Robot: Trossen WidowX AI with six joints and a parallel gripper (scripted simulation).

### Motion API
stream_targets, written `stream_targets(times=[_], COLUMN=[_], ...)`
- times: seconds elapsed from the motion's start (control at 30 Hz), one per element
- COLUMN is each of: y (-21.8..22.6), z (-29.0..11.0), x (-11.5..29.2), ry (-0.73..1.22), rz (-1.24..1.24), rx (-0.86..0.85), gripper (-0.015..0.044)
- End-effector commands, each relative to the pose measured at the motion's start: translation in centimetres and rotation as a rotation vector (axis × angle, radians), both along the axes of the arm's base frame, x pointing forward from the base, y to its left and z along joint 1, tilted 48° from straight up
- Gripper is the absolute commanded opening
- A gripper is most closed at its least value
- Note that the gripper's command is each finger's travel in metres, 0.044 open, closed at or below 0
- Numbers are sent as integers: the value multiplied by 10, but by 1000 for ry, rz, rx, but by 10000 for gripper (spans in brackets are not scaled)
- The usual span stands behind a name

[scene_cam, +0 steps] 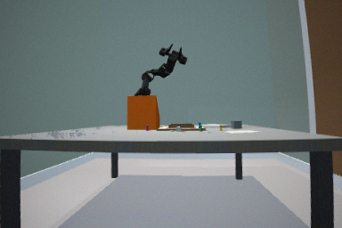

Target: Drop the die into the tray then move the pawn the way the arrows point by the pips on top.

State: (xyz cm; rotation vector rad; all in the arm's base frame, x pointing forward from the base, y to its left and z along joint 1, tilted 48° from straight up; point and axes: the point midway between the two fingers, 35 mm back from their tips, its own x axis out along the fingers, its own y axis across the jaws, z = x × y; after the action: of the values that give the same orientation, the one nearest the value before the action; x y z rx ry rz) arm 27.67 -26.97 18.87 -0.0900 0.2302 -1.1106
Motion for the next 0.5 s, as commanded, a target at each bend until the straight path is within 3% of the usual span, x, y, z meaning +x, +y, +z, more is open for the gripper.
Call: stream_targets(times=[0.0,0.23,0.47], y=[5,33,85], z=[-50,-157,-260], x=[35,78,79], ry=[205,545,796], rz=[151,462,768], rx=[106,372,711], gripper=[275,275,275])
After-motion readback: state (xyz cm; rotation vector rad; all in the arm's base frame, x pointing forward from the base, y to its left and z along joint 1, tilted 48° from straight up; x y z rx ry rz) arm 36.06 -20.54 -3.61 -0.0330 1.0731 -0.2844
